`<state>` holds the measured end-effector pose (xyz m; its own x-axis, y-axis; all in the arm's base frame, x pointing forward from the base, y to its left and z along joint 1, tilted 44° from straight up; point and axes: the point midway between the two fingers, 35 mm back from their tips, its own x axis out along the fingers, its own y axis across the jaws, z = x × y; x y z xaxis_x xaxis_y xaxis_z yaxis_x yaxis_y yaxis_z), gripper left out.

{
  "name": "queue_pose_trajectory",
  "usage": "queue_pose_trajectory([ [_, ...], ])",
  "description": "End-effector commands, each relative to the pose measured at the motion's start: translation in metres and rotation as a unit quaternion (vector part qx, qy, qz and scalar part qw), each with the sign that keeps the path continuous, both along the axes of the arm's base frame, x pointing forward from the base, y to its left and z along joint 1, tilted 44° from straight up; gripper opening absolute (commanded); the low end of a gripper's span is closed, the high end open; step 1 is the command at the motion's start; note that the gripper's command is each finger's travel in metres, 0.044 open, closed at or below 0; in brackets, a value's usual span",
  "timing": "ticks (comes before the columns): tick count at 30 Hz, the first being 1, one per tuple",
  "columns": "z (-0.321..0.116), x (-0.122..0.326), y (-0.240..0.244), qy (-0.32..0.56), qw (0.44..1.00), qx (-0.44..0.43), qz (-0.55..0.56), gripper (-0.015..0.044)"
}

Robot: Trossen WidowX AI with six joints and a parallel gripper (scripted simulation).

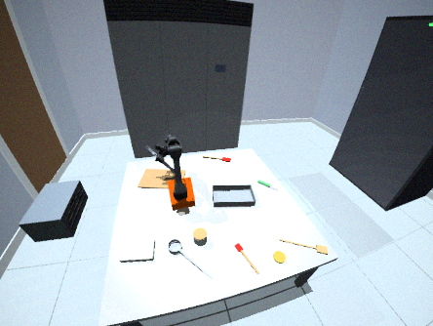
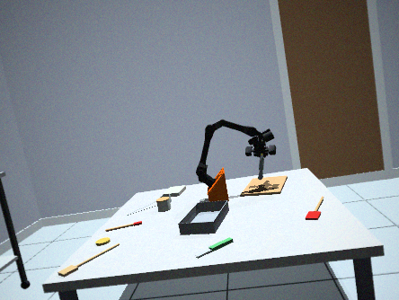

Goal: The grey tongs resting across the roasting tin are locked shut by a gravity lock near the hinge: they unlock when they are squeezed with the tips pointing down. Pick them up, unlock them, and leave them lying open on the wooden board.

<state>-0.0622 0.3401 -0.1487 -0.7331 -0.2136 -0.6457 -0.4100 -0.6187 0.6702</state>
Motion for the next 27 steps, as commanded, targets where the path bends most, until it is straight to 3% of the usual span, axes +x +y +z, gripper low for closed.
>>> queue_pose_trajectory([
  [1,-0.004,-0.004,0.001,-0.033,0.999,-0.020,0.031,-0.0150],
  [27,-0.009,-0.016,-0.012,-0.229,0.934,-0.127,0.243,-0.0150],
])
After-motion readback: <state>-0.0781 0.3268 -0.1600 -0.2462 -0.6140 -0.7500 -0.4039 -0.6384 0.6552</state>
